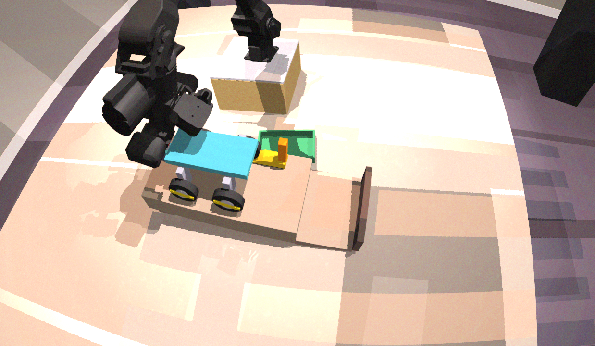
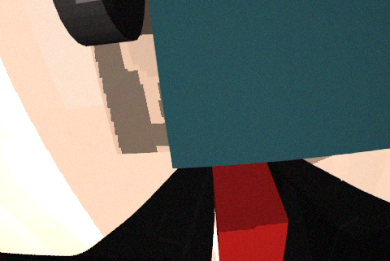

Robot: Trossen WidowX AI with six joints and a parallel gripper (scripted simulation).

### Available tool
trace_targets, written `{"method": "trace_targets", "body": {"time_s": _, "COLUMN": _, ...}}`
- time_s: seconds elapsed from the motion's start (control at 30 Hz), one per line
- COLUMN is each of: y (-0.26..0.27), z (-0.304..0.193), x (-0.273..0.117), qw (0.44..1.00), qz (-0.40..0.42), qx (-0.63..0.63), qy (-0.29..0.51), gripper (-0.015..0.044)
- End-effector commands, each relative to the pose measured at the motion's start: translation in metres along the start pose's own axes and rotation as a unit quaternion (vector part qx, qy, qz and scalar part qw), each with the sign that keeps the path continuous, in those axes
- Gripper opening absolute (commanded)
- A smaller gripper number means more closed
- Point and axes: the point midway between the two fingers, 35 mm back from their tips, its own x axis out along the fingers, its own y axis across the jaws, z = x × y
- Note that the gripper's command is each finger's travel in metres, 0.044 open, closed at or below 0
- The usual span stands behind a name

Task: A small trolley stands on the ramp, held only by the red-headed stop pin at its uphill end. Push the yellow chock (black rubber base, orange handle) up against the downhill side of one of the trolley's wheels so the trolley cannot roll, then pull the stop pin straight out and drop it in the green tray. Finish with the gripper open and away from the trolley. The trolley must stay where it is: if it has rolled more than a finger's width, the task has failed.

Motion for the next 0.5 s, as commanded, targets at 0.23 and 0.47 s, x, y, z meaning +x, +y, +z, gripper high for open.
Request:
{"method": "trace_targets", "body": {"time_s": 0.23, "y": 0.0002, "z": -0.0011, "x": -0.0086, "qw": 1.000, "qz": -0.004, "qx": 0.001, "qy": 0.001, "gripper": 0.0000}}
{"method": "trace_targets", "body": {"time_s": 0.47, "y": 0.0002, "z": -0.0012, "x": -0.0116, "qw": 1.000, "qz": -0.004, "qx": 0.001, "qy": 0.001, "gripper": 0.0000}}
